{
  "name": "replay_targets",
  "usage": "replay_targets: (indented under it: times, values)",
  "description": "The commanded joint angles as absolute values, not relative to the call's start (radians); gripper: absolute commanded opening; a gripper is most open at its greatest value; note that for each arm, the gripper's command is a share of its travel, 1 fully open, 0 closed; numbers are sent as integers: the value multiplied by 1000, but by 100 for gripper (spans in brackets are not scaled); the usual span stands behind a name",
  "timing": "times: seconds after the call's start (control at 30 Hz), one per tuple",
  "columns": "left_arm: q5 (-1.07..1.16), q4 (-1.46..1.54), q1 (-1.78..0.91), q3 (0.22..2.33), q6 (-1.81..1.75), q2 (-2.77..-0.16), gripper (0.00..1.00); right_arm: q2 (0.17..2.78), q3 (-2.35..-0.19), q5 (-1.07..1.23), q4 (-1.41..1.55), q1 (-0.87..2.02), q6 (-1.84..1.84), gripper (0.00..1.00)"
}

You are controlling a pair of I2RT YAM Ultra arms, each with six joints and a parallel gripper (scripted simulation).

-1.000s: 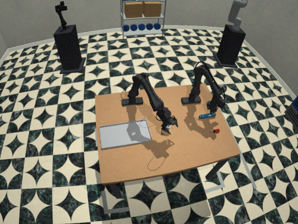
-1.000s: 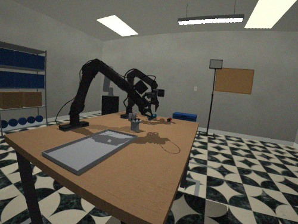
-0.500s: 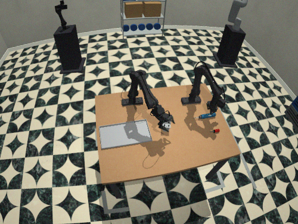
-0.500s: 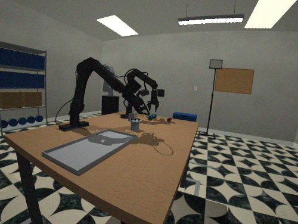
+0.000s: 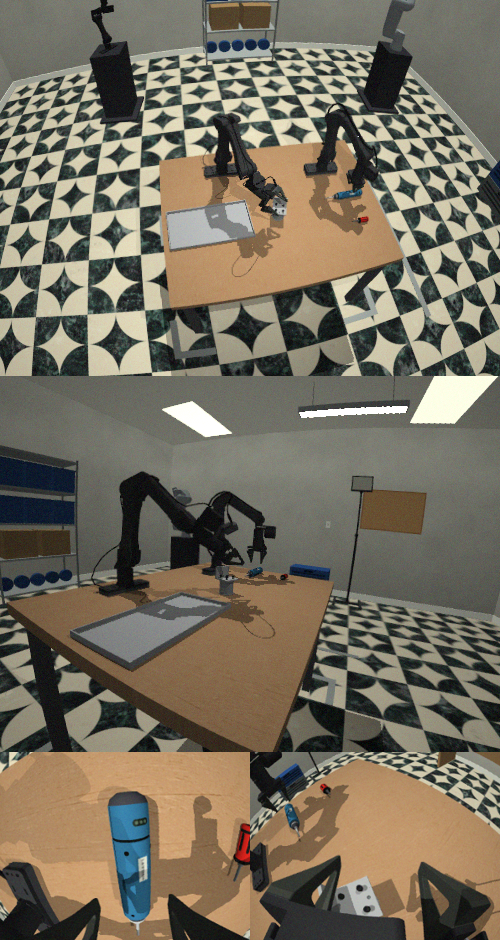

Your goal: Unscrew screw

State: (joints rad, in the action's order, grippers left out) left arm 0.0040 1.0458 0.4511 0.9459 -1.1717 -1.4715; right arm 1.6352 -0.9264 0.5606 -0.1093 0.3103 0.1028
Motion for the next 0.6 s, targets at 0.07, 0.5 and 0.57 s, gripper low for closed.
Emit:
replay_targets:
  times: [0.07,0.5,0.57]
  values:
    - [5,1045,449,951,-1180,-1466,65,1540,-818,647,-191,269,172,86]
    - [5,1045,449,951,-1180,-1466,65,1436,-660,754,-312,217,247,86]
    - [5,1045,449,951,-1180,-1466,65,1411,-621,776,-340,207,267,86]
